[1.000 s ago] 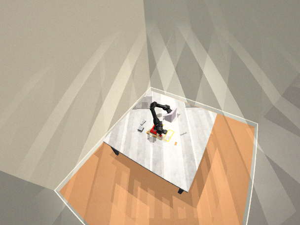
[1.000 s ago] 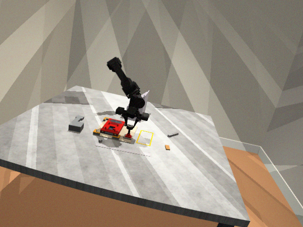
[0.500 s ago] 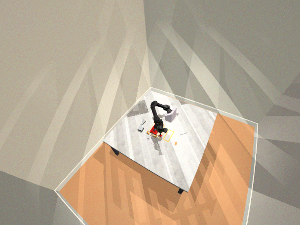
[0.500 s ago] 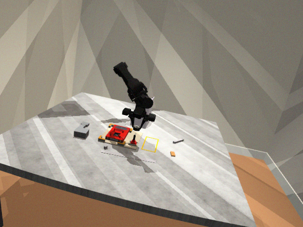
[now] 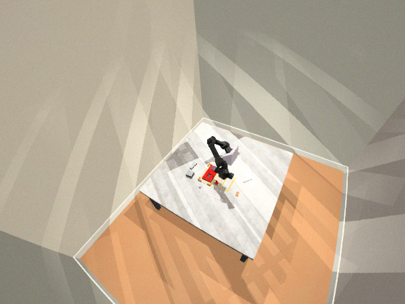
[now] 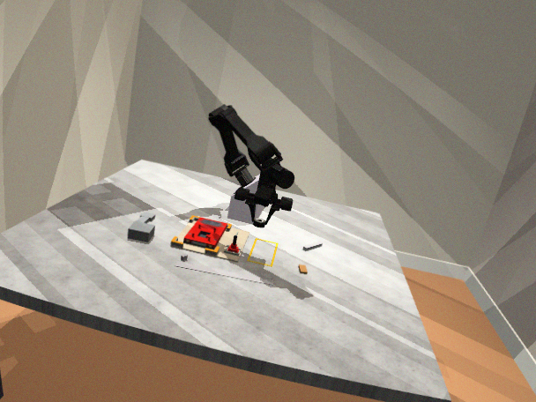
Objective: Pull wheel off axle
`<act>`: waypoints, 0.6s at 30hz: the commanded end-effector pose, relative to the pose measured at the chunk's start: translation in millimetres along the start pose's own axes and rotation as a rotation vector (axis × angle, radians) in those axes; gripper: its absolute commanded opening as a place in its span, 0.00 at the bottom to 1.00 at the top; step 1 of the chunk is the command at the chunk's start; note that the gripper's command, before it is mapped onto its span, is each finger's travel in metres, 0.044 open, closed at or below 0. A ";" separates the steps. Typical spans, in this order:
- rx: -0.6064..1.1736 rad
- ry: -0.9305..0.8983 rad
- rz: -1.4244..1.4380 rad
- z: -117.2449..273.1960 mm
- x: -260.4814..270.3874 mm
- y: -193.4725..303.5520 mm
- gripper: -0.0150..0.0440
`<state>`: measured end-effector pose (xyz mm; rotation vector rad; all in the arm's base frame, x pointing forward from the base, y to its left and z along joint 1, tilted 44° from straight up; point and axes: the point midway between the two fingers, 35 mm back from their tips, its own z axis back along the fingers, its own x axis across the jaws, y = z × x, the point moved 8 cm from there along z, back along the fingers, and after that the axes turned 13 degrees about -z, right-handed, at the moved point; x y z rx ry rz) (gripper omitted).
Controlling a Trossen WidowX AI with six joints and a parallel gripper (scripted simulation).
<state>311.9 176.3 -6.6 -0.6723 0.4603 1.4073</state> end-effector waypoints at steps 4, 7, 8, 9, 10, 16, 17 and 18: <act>0.013 0.007 -0.005 -1.8 24.2 31.4 0.25; 0.014 0.008 -0.005 -1.8 26.1 34.0 0.25; 0.014 0.008 -0.005 -1.8 26.1 34.0 0.25; 0.014 0.008 -0.005 -1.8 26.1 34.0 0.25; 0.014 0.008 -0.005 -2.6 26.1 34.0 0.25; 0.013 0.008 -0.006 -18.9 25.9 34.2 0.25; 0.013 0.009 -0.006 -21.2 25.9 34.2 0.25; 0.013 0.009 -0.006 -21.9 25.8 34.3 0.25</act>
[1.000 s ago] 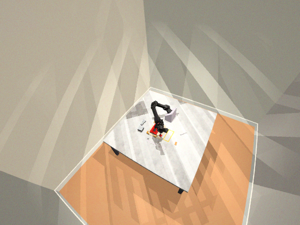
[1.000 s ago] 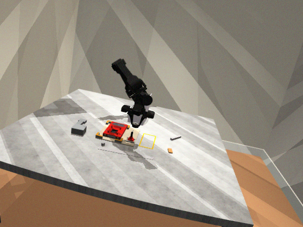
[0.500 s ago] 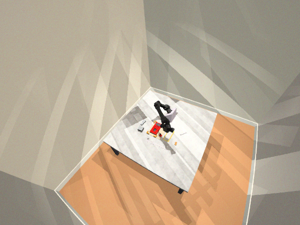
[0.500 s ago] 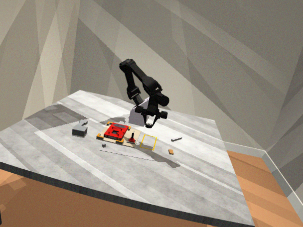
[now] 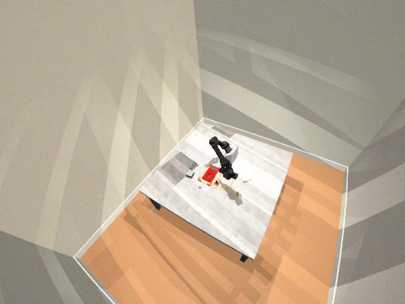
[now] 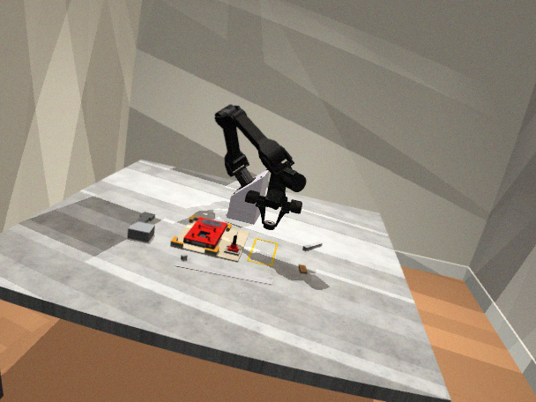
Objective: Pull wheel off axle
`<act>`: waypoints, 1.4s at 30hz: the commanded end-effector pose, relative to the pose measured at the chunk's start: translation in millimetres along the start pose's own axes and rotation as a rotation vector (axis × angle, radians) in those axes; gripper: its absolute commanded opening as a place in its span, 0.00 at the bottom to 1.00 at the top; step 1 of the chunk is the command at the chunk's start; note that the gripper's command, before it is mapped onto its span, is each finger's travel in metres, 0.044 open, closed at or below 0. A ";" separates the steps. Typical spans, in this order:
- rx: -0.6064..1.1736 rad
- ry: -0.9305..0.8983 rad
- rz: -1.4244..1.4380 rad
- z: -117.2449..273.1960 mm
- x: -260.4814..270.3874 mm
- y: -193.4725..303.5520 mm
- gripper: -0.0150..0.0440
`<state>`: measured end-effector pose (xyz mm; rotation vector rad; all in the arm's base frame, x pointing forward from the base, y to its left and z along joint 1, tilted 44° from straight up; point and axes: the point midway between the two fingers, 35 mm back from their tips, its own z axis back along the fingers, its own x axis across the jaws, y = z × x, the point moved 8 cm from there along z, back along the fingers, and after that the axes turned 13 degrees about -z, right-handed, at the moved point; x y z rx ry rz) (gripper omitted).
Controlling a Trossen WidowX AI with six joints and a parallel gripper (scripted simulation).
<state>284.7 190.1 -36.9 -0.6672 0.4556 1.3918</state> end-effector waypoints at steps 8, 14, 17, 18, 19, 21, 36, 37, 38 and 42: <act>0.007 0.011 0.010 -42.8 -0.1 0.4 0.25; 0.006 0.015 0.009 -86.7 -2.1 1.8 0.25; 0.006 0.017 0.009 -97.2 -3.2 2.9 0.25; 0.006 0.017 0.009 -97.2 -3.2 2.9 0.25; 0.006 0.017 0.009 -97.2 -3.2 2.9 0.25; 0.006 0.017 0.009 -97.2 -3.2 2.9 0.25; 0.005 0.010 0.002 -91.6 -1.8 1.4 0.74; 0.005 0.010 0.002 -87.6 -1.4 1.0 0.76; 0.005 0.010 0.003 -82.2 -1.0 0.7 0.76; 0.006 0.011 0.008 -47.7 0.3 0.3 0.76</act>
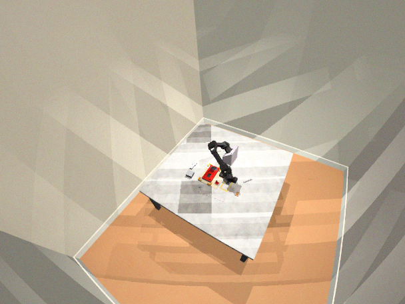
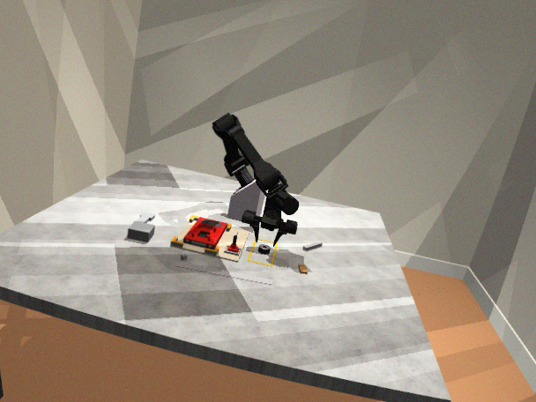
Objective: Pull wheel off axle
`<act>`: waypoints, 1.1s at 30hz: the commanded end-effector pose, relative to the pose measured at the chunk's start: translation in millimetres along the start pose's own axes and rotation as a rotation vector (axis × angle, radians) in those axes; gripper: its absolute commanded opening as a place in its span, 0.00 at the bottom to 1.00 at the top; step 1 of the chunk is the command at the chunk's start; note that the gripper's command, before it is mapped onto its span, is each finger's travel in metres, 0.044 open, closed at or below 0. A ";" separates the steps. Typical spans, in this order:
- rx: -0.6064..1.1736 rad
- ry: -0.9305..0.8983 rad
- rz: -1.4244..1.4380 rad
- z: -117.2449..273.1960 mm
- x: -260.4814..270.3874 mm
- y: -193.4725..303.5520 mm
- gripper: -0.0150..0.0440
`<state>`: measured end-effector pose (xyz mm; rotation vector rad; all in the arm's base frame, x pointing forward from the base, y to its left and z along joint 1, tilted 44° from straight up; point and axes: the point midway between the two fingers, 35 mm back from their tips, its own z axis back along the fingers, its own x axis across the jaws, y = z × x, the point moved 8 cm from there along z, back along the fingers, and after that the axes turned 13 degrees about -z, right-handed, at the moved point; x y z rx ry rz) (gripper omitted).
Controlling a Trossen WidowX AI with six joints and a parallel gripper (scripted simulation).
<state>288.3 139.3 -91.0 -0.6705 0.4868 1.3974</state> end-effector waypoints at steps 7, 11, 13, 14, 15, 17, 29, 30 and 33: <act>-0.017 -0.012 0.000 37.3 -0.5 2.7 0.85; -0.010 -0.014 0.000 61.1 -19.3 29.9 1.00; -0.006 -0.013 0.000 71.8 -30.3 44.8 1.00; -0.004 -0.012 -0.001 76.5 -36.0 52.4 1.00; -0.003 -0.010 -0.001 80.9 -41.9 59.9 1.00; 0.000 -0.008 -0.002 85.8 -49.4 69.4 1.00; 0.000 -0.008 -0.002 86.4 -50.4 70.6 1.00; 0.000 -0.008 -0.002 86.4 -50.4 70.6 1.00; 0.000 -0.008 -0.002 86.4 -50.4 70.6 1.00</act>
